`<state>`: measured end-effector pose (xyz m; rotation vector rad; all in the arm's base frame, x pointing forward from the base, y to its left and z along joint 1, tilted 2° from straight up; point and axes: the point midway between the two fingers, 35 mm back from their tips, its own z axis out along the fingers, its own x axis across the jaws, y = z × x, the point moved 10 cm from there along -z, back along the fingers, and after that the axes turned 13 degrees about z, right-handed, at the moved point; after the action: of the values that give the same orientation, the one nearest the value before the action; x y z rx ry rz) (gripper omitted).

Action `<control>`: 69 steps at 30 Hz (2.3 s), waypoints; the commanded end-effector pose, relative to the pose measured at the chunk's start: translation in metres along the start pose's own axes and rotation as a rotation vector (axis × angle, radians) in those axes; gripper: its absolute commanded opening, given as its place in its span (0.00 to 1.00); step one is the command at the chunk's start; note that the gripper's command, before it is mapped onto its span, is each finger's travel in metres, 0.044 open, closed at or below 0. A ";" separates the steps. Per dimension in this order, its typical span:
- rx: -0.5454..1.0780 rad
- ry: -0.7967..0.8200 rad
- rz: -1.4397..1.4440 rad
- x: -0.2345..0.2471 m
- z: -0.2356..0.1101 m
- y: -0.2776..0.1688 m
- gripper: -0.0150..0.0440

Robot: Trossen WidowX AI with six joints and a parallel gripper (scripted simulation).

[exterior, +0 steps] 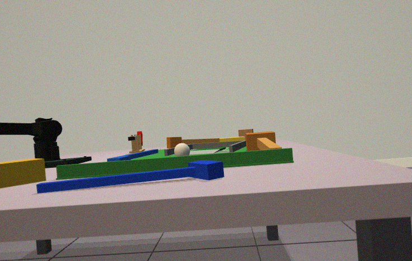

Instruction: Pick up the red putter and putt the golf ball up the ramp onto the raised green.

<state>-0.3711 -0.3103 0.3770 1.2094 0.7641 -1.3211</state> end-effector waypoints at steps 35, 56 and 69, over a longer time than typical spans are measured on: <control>0.316 -1.142 -1.467 -0.228 -0.174 0.243 1.00; 1.064 -2.044 -1.904 -0.225 -0.346 0.401 1.00; 1.817 -2.706 -1.508 -0.150 -0.460 0.485 1.00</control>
<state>0.1407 0.0744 0.5293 0.9951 1.2022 1.8270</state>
